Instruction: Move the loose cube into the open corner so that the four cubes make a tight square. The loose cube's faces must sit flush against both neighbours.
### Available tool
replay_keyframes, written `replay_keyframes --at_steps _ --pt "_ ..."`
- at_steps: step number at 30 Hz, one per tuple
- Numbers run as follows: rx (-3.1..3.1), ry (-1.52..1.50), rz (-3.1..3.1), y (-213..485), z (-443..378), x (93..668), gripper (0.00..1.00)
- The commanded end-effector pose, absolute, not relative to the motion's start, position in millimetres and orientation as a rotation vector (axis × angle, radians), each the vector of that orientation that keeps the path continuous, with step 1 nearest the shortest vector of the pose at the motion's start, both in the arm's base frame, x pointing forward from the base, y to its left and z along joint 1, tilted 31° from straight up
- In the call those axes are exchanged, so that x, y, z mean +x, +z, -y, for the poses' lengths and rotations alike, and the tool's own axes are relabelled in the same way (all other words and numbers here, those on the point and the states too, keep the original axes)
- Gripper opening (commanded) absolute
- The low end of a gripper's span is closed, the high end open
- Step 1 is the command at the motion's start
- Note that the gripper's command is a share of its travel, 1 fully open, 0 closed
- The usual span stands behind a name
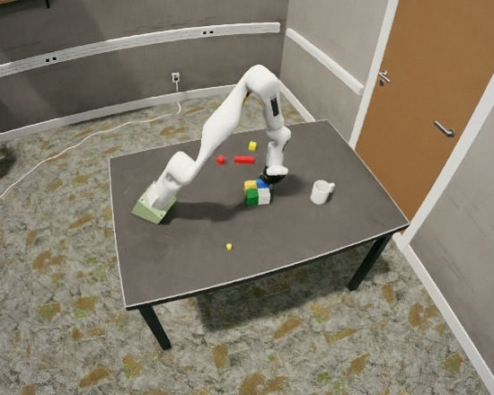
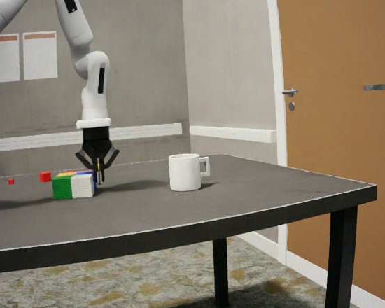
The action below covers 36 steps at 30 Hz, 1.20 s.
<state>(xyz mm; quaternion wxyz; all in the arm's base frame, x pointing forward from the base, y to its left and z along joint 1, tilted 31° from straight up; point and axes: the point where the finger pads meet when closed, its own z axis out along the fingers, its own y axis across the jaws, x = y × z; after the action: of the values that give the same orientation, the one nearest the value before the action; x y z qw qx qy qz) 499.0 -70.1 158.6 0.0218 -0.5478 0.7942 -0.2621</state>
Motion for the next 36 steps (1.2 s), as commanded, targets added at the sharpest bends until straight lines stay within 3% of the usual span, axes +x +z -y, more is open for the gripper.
replay_keyframes --at_steps 1,36 --pt "-1.694 -0.813 -2.46 160.6 71.2 502.2 0.1" --pt "-1.694 -0.813 -2.46 183.6 63.0 498.7 0.1"
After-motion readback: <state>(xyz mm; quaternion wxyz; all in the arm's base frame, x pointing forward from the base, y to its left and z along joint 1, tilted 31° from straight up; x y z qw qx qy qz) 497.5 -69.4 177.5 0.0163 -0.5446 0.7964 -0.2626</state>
